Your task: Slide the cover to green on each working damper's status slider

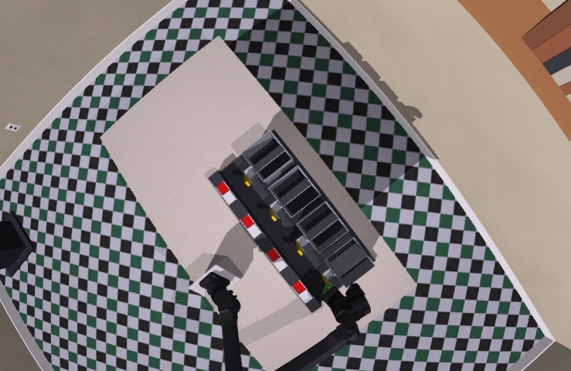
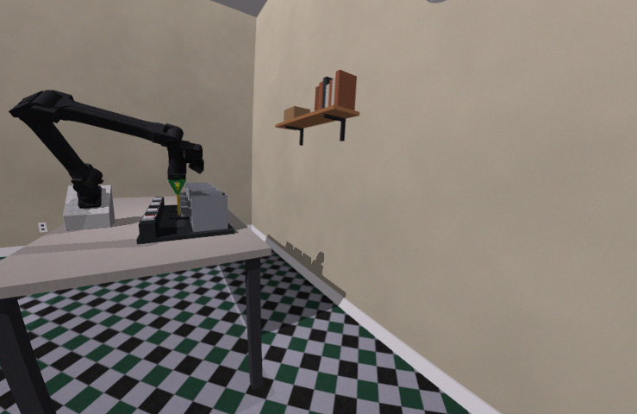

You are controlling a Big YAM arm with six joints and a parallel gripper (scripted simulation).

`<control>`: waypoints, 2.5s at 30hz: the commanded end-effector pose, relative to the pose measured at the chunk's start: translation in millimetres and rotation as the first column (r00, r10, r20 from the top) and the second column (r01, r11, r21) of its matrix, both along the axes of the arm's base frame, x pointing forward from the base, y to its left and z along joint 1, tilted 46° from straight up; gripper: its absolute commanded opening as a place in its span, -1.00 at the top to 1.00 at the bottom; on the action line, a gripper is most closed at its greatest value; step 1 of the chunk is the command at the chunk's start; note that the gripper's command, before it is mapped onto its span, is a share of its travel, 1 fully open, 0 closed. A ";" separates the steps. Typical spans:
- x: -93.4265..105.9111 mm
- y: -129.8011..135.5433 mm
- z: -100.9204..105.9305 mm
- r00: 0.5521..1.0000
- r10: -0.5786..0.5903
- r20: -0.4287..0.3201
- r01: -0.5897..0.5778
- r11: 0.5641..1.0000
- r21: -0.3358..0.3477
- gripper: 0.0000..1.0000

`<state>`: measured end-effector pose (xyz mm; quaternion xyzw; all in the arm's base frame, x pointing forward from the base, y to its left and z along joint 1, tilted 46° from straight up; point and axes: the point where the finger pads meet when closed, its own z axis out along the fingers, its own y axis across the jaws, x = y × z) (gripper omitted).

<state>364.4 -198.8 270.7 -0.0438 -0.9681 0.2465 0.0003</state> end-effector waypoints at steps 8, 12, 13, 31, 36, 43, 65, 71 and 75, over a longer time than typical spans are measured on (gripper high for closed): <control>9.0 19.4 53.7 0.998 0.009 0.067 -0.008 1.000 -0.019 0.28; 8.4 26.0 65.3 0.998 0.009 0.067 -0.008 1.000 -0.018 0.28; 8.3 27.5 67.9 0.998 0.009 0.067 -0.008 1.000 -0.018 0.28; 29.4 39.0 68.3 0.999 0.007 0.032 -0.006 0.999 -0.044 0.28; 63.0 52.1 64.5 1.000 0.007 0.028 -0.004 0.993 -0.120 0.28; 116.5 72.5 58.6 1.000 0.005 0.019 0.000 0.971 -0.240 0.28; 142.4 79.3 59.7 1.000 -0.005 0.026 0.013 0.953 -0.304 0.28; 142.4 79.3 59.7 1.000 -0.004 0.024 0.011 0.953 -0.304 0.28; 142.4 79.3 59.7 1.000 -0.004 0.024 0.011 0.953 -0.304 0.28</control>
